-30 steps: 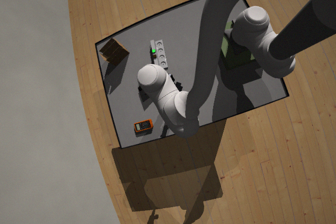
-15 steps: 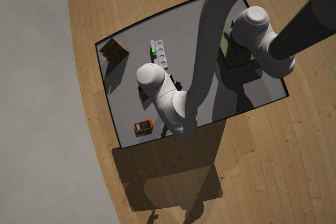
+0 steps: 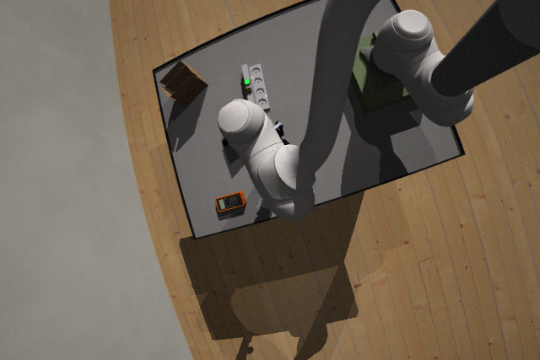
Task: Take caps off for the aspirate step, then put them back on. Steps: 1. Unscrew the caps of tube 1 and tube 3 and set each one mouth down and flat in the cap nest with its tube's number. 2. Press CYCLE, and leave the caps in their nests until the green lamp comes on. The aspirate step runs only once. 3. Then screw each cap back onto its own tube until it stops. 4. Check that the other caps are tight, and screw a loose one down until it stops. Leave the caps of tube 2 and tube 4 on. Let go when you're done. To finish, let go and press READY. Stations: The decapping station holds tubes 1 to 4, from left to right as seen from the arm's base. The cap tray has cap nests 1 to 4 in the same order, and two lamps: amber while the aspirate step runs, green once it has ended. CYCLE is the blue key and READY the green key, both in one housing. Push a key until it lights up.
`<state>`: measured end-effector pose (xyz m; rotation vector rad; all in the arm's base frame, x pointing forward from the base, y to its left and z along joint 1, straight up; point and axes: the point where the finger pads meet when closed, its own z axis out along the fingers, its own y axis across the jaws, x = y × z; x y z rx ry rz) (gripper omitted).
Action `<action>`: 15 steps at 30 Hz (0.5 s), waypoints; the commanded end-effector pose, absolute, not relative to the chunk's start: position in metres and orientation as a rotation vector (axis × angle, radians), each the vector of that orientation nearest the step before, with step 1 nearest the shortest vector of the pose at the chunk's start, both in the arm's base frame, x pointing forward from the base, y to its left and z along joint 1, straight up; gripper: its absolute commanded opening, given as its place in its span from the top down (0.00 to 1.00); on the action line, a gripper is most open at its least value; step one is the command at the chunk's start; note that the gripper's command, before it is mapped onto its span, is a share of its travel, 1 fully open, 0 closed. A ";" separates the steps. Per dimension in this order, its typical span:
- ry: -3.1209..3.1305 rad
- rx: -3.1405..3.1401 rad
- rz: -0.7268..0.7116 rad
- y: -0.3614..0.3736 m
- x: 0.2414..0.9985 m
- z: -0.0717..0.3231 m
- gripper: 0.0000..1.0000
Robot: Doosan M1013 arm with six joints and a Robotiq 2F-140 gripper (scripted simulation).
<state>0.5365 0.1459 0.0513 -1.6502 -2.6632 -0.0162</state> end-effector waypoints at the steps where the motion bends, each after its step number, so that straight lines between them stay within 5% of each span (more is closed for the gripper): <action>1: -2.491 -1.915 -0.002 0.146 0.537 0.052 0.70; 15: -2.064 -2.368 -0.002 0.146 0.537 0.052 0.70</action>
